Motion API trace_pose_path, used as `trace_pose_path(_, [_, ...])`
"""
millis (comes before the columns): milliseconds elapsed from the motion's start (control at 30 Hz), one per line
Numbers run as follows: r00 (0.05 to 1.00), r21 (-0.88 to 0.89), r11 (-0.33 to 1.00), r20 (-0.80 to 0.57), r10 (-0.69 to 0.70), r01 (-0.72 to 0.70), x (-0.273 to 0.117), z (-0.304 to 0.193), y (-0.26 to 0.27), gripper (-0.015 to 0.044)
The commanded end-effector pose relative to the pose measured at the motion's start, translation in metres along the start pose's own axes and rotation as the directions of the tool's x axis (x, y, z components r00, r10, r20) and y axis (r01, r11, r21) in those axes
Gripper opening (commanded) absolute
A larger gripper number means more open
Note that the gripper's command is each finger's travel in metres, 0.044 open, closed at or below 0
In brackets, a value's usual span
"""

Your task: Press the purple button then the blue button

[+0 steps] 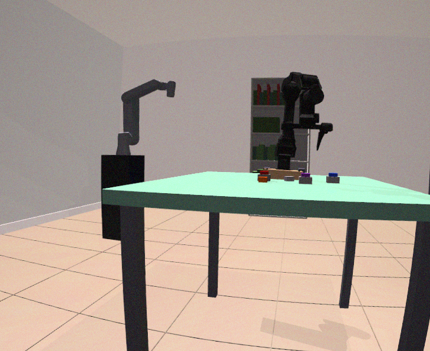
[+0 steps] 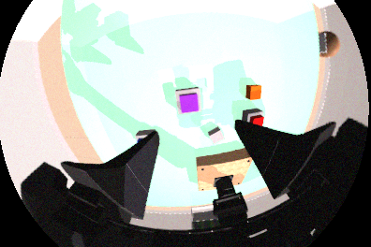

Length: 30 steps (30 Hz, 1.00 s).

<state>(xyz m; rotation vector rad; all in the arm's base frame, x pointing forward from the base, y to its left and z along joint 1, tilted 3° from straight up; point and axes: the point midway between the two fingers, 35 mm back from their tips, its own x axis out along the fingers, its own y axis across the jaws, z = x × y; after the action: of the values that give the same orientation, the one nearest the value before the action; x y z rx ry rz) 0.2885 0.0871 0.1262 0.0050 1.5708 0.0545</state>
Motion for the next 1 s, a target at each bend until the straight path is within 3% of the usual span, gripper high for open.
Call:
trace_pose_path(0, [1.000, 0.018, 1.000, 0.005, 0.011, -0.011, 0.009, 0.002, 0.001, 0.0347])
trace_pose_path(133, [1.000, 0.018, 1.000, 0.005, 0.011, -0.011, 0.058, 0.002, 0.002, 0.0242])
trace_pose_path(433, [1.000, 0.018, 1.000, 0.005, 0.011, -0.011, 0.061, 0.001, 0.002, 0.0020])
trace_pose_path(967, [1.000, 0.018, 1.000, 0.005, 0.011, -0.011, 0.073, 0.002, 0.002, 0.0020])
